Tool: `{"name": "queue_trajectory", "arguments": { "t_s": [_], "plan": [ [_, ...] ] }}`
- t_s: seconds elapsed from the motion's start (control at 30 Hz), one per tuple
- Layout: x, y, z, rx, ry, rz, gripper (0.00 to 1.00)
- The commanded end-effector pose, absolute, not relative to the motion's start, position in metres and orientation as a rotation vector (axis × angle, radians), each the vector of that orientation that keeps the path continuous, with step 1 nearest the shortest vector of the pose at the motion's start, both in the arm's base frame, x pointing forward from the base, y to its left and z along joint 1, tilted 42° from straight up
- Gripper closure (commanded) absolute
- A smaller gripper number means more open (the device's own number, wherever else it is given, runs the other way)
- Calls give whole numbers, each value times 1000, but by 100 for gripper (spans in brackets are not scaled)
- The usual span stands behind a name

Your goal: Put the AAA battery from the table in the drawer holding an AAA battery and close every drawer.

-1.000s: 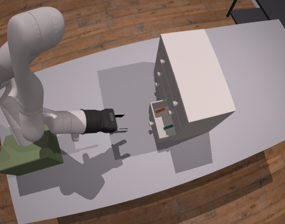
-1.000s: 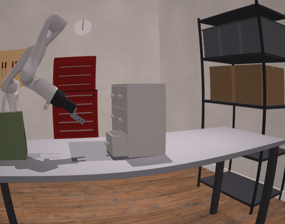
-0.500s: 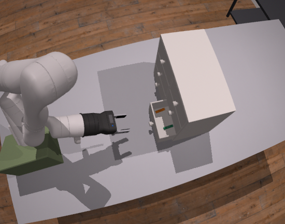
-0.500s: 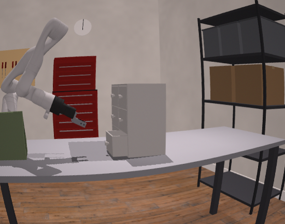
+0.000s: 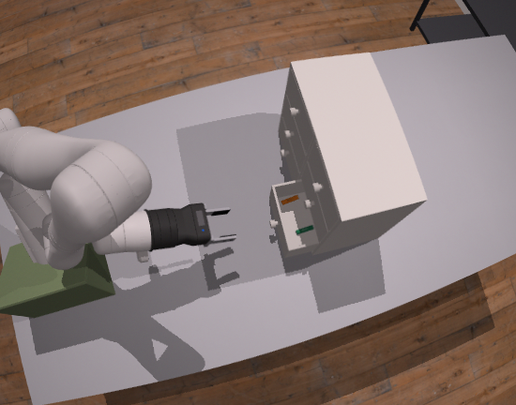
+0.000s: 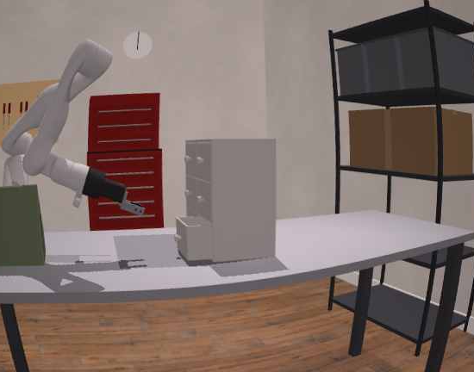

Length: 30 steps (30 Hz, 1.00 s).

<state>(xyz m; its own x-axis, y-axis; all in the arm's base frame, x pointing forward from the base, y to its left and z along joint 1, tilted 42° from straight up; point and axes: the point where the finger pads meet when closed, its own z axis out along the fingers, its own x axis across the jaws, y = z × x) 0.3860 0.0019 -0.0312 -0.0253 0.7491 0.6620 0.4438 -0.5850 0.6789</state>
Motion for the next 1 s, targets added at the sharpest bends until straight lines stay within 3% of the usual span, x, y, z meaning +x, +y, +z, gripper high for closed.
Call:
{"name": "queue_trajectory", "arguments": {
  "t_s": [0.0,0.33,0.37,0.97],
  "plan": [
    [384,4,-34,1998,1255,1649,0],
    [384,4,-35,1994,1247,1651,0],
    [384,4,-35,1994,1247,1651,33],
    [384,4,-35,1994,1247,1651,33]
  ]
}}
